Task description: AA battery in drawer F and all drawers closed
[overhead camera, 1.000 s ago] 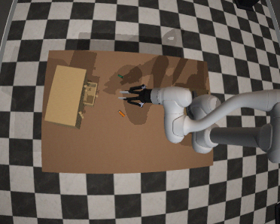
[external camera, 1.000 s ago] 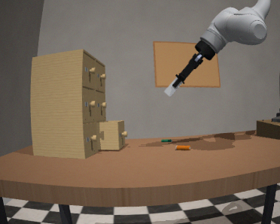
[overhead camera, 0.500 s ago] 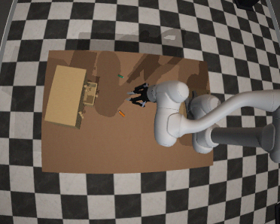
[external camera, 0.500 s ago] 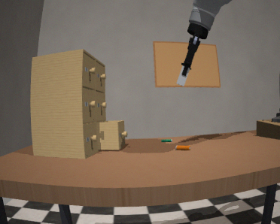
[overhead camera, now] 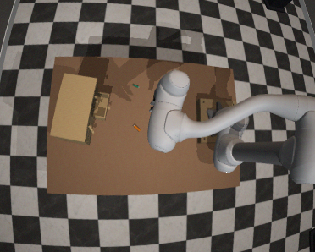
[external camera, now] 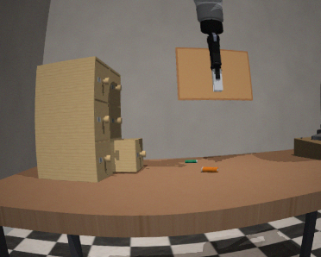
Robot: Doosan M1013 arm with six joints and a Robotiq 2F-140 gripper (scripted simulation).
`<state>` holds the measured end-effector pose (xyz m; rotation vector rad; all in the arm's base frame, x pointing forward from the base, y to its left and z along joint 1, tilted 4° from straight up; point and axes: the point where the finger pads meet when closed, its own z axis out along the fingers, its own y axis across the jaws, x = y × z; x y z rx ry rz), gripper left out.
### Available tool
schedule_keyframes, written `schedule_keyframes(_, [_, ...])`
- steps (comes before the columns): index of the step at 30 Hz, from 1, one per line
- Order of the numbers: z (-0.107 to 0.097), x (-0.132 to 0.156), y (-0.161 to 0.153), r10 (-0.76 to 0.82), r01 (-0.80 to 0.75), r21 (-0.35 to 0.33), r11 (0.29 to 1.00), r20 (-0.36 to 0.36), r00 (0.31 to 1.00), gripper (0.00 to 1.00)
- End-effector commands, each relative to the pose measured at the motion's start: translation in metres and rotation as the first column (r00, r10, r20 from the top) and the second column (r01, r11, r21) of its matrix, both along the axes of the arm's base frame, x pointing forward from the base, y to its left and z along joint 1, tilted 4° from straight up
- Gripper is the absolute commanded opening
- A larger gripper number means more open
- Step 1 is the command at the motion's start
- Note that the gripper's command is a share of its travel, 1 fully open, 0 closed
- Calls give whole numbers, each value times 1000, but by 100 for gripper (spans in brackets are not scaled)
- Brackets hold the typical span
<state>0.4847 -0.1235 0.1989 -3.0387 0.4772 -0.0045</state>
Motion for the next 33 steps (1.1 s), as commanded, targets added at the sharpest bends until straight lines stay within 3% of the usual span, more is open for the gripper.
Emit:
schedule_keyframes(1, [0,0,0,0,0,2,1000,-5,1000,20])
schedule_keyframes(15, [-4,2,2,-16,16,2,1000,-6,1000,20])
schedule_keyframes(17, [-25,14,11,-97,97,3,995,-11,995,20])
schedule_keyframes(19, [-63,33,30,-239,239,3,971,-21,971,20])
schedule_keyframes(20, [-63,33,30,-239,239,3,971,-21,971,20])
schedule_keyframes(21, [-85,42,41,-317,317,2,948,-27,948,20])
schedule_keyframes(22, [-85,42,41,-317,317,2,948,-27,948,20])
schedule_keyframes(23, [-105,49,53,-390,390,1,921,-32,920,20])
schedule_keyframes(24, [-105,49,53,-390,390,1,921,-32,920,20])
schedule_keyframes(25, [-123,55,63,-451,451,-1,893,-36,892,20])
schedule_keyframes(28, [-123,55,63,-451,451,-1,893,-36,892,20])
schedule_keyframes(30, [-145,61,75,-522,523,-3,853,-41,852,20])
schedule_keyframes(33, [-149,62,78,-536,536,-4,844,-42,843,17])
